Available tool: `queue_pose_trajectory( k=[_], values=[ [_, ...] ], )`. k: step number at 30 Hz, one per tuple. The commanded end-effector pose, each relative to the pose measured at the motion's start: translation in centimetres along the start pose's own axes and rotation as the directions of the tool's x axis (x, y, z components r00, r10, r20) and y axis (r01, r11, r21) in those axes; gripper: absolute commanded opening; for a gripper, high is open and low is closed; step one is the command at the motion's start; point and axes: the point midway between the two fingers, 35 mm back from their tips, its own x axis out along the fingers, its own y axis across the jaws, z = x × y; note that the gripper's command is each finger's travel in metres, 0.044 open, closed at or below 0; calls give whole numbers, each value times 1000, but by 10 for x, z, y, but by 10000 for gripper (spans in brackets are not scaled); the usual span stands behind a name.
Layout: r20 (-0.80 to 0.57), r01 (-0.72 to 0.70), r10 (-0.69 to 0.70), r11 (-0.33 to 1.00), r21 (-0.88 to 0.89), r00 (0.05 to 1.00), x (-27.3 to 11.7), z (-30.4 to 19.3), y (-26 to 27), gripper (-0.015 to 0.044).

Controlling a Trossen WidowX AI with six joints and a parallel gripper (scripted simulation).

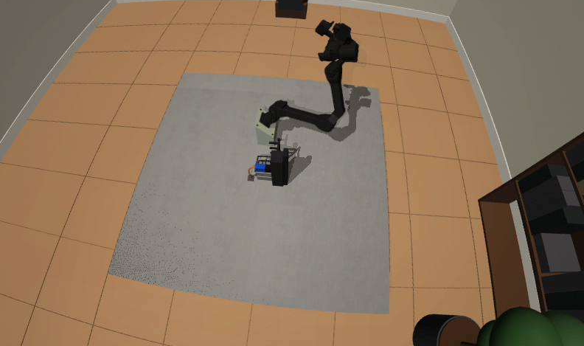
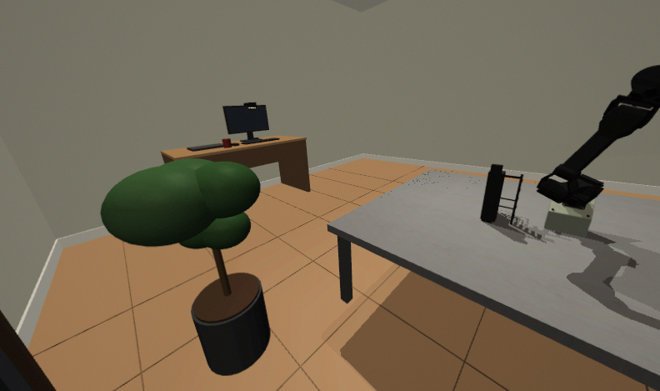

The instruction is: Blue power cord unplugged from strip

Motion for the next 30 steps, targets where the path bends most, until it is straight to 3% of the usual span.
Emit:
queue_pose_trajectory(
  k=[1, 9, 18, 22, 30],
  values=[
    [3, -7, 7, 1000, -1, 1000, 0, 0, 2, 374],
    [69, -385, 388, 921, -52, 919, -20, -1, 122, 164],
    [7, -763, 777, 620, -183, 630, -104, -28, 243, 160],
    [-38, -848, 861, 490, -201, 507, -139, -42, 272, 160],
    [-214, -982, 967, 106, -155, 138, -250, -92, 326, 160]
  ],
)
